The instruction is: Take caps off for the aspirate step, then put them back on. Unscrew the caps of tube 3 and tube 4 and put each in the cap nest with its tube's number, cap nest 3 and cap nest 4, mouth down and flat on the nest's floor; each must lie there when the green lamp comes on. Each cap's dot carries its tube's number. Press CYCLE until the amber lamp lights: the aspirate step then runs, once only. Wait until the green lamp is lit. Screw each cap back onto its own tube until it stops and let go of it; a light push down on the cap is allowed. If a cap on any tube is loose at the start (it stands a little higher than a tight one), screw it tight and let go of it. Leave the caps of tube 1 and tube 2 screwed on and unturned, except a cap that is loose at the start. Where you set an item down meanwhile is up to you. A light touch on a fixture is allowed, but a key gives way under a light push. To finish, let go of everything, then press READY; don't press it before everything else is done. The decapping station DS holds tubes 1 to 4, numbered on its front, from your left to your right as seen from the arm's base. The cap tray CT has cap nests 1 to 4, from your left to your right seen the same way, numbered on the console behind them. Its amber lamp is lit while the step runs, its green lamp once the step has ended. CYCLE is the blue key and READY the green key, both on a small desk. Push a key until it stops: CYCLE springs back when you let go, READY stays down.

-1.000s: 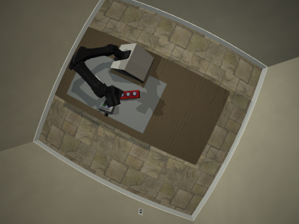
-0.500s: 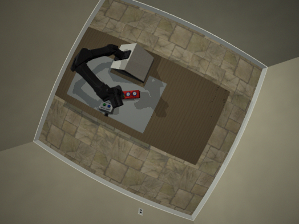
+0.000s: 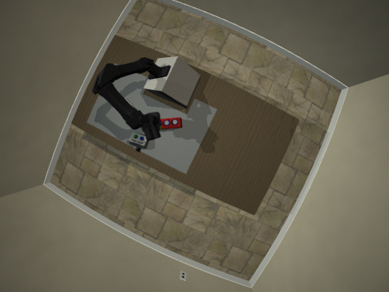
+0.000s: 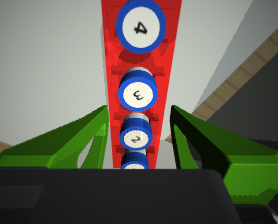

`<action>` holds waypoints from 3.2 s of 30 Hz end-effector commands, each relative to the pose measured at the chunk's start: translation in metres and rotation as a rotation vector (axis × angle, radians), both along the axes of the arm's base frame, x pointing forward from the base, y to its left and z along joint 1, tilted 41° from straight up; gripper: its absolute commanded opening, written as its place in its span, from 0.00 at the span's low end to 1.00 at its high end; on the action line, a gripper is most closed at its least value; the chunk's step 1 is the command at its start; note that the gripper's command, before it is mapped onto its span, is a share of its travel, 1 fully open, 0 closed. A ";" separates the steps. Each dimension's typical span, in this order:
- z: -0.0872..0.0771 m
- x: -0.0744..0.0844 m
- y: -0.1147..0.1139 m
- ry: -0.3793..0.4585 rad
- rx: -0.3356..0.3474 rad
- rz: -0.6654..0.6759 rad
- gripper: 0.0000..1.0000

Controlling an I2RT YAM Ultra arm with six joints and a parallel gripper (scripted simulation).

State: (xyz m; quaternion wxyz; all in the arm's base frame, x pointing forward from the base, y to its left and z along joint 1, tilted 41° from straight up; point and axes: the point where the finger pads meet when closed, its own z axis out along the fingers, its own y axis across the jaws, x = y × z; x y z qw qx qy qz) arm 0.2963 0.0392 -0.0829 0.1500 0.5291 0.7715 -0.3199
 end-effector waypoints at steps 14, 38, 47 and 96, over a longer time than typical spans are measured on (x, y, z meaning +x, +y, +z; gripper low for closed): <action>-0.017 0.001 -0.014 -0.019 0.000 0.004 0.49; -0.024 0.000 -0.022 -0.019 0.000 0.004 0.49; -0.024 0.000 -0.022 -0.019 0.000 0.004 0.00; -0.024 0.000 -0.021 1.126 0.172 1.316 0.00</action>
